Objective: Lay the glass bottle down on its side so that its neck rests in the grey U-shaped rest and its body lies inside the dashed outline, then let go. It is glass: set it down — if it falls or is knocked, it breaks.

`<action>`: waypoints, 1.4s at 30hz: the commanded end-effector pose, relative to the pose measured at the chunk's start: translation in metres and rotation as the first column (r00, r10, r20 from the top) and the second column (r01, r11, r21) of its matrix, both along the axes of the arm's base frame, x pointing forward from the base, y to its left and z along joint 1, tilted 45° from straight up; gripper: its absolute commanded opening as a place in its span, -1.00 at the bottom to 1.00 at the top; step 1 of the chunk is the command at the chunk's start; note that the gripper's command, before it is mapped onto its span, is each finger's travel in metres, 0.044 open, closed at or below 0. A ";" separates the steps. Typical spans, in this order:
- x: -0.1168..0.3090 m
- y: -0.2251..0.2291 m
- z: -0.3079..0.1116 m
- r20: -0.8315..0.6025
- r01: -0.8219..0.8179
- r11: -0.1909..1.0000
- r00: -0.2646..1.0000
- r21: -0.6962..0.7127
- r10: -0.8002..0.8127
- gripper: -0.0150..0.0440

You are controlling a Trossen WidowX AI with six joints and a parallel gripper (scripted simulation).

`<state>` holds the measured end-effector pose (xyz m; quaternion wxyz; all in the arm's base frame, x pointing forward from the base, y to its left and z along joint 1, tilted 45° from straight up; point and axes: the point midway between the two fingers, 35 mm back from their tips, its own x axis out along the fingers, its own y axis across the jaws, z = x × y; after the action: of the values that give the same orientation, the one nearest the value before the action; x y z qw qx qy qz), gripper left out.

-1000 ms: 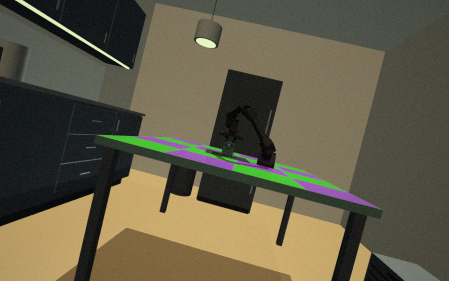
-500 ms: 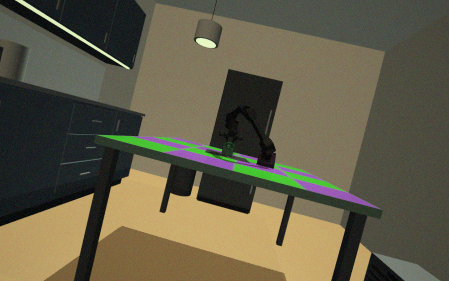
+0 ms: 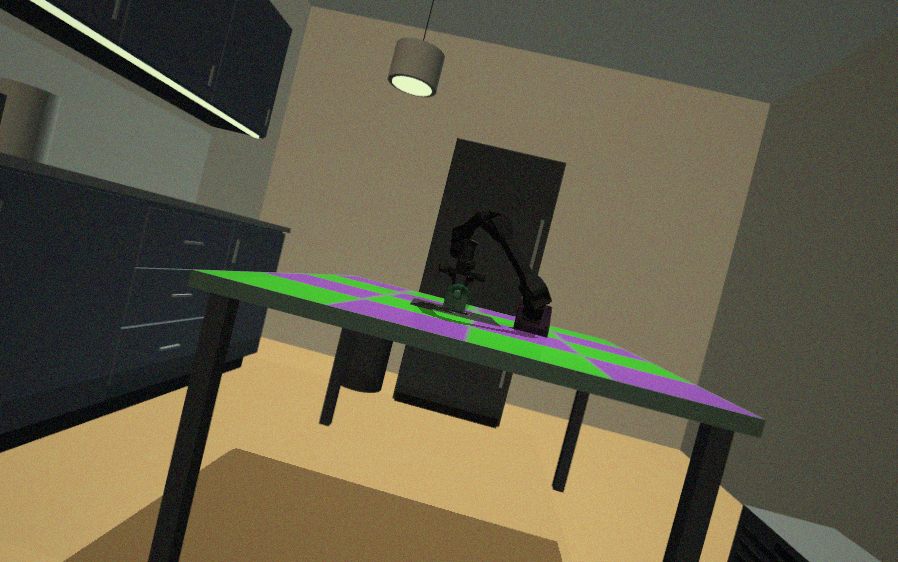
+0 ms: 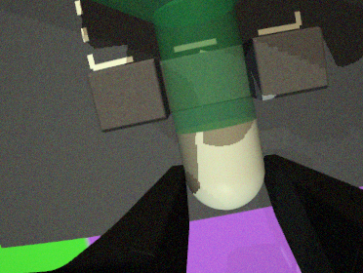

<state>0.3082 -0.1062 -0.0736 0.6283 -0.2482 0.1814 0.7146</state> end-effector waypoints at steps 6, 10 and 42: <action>0.000 0.003 0.000 0.000 0.000 1.000 1.000 0.000 0.000 -0.11; 0.000 0.003 -0.001 0.003 -0.001 1.000 1.000 -0.002 0.001 -0.11; -0.001 0.007 -0.004 0.032 -0.003 1.000 0.999 -0.028 0.004 -0.11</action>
<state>0.3088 -0.1030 -0.0776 0.6263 -0.2726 0.1810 0.7076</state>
